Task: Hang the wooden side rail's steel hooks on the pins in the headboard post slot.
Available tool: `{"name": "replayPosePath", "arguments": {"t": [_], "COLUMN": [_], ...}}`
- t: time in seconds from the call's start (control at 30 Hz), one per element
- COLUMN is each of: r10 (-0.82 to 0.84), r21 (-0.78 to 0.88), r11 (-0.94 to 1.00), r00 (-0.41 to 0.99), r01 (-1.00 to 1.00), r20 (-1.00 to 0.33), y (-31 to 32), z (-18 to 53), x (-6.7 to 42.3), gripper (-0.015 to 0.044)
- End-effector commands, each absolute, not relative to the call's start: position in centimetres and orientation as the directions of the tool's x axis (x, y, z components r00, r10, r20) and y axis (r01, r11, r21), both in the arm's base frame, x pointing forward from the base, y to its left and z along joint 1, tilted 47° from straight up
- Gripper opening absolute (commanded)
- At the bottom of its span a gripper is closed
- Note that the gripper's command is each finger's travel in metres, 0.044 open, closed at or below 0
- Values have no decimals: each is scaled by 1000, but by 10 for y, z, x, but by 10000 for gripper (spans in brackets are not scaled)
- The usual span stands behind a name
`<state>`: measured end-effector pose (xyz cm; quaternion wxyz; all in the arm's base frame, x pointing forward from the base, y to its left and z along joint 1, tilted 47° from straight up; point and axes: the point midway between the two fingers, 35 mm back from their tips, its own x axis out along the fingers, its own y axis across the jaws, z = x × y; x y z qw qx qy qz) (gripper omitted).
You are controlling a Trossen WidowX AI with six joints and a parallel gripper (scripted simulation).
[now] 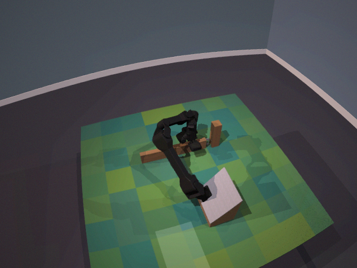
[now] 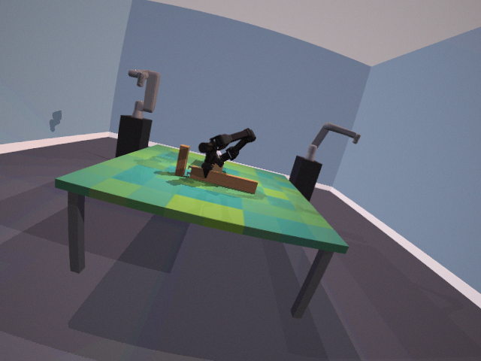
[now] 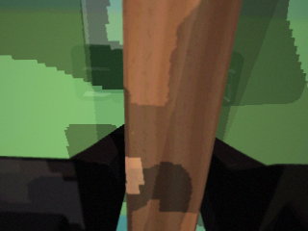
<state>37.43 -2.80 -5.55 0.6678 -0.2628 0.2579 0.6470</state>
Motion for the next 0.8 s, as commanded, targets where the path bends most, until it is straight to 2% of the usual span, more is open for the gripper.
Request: {"name": "replayPosePath", "arguments": {"t": [0.0, 0.77], "r10": [731, 731], "r21": [-15, -15], "r11": [36, 36], "r00": [36, 36], "r01": [-999, -999], "r20": [-681, -681], "y": [-28, -29], "z": [-55, -54], "x": [379, 375], "gripper": [0, 0]}}
